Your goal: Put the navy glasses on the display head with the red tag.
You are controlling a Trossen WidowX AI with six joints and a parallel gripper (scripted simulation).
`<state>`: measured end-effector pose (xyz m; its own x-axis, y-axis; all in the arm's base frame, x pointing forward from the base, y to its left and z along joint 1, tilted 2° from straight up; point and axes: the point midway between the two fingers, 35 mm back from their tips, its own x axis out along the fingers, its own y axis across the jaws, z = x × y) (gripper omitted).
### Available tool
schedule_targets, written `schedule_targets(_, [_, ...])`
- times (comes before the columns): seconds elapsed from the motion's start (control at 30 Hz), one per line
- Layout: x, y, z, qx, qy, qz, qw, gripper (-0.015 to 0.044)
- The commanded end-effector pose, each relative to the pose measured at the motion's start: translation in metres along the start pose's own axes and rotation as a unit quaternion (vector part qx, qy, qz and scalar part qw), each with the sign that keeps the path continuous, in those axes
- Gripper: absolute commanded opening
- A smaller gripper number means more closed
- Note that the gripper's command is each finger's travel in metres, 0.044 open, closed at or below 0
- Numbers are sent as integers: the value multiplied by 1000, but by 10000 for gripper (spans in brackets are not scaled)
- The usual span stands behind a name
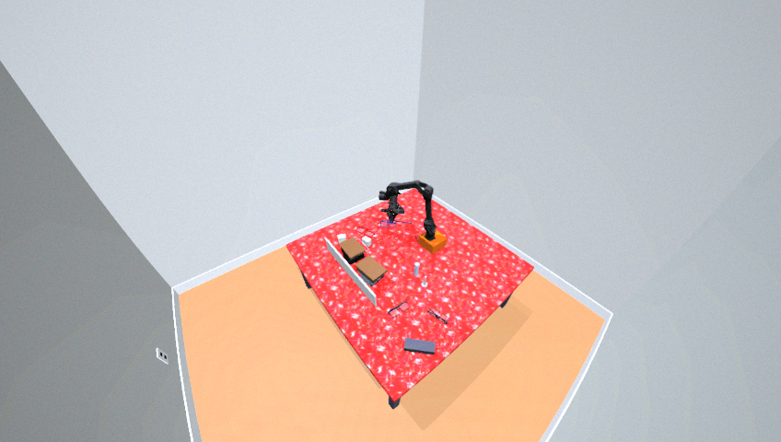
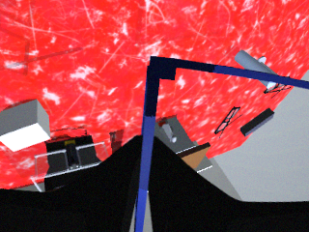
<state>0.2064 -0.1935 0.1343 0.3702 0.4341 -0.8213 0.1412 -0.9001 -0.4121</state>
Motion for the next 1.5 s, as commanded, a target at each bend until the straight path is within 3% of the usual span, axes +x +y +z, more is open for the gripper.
schedule_targets(0.0, [9,-5,-1,-81,-18,-3,997,0])
schedule_targets(0.33, [27,-18,-8,-297,-56,-15,953,0])
schedule_targets(0.7, [46,-32,-13,-518,-90,-41,850,0])
schedule_targets(1.07, [64,-46,-17,-706,-114,-76,694,0])
schedule_targets(1.47, [83,-62,-20,-861,-126,-122,477,0])
